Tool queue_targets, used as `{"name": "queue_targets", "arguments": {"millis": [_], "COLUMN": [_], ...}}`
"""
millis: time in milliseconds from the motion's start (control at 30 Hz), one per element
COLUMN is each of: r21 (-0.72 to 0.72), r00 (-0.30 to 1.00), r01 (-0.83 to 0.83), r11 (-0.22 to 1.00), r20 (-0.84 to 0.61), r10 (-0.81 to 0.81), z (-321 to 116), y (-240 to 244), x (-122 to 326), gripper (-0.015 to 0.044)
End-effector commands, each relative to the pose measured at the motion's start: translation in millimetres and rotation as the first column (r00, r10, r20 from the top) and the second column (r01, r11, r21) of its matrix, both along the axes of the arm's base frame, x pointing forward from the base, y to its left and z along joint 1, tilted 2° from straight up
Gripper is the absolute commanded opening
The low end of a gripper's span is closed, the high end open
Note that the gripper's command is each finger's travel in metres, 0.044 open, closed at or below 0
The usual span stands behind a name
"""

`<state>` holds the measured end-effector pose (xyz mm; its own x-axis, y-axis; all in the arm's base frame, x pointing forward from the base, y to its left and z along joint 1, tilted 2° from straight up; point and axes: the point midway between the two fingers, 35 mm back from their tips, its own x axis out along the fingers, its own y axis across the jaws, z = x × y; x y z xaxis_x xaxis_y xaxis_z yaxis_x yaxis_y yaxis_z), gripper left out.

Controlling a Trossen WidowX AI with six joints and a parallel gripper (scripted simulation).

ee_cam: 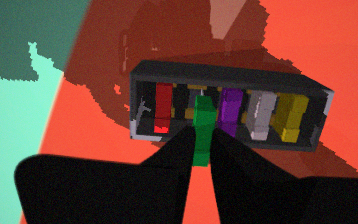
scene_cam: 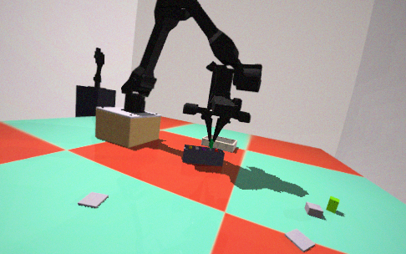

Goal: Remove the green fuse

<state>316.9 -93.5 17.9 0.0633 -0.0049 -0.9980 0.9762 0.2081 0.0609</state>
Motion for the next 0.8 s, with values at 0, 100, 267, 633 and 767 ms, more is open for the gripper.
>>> {"name": "queue_targets", "arguments": {"millis": [0, 100, 267, 633, 767], "r21": [-0.005, -0.005, -0.006, -0.006, -0.006], "r00": [1.0, 1.0, 1.0, 1.0, 1.0], "r01": [-0.006, -0.006, -0.006, -0.006, -0.006], "r11": [1.0, 1.0, 1.0, 1.0, 1.0], "r20": [0.006, 0.006, 0.006, 0.006, 0.006], "r10": [0.006, 0.006, 0.006, 0.006, 0.006], "z": [4.0, 5.4, 7.8, 18.4, 25.0], "y": [-0.9, -0.9, -0.8, -0.8, -0.7], "x": [1.4, 1.2, 0.9, 0.3, -0.1], "gripper": [0.0, 0.0, 0.0, 0.0, 0.0]}}
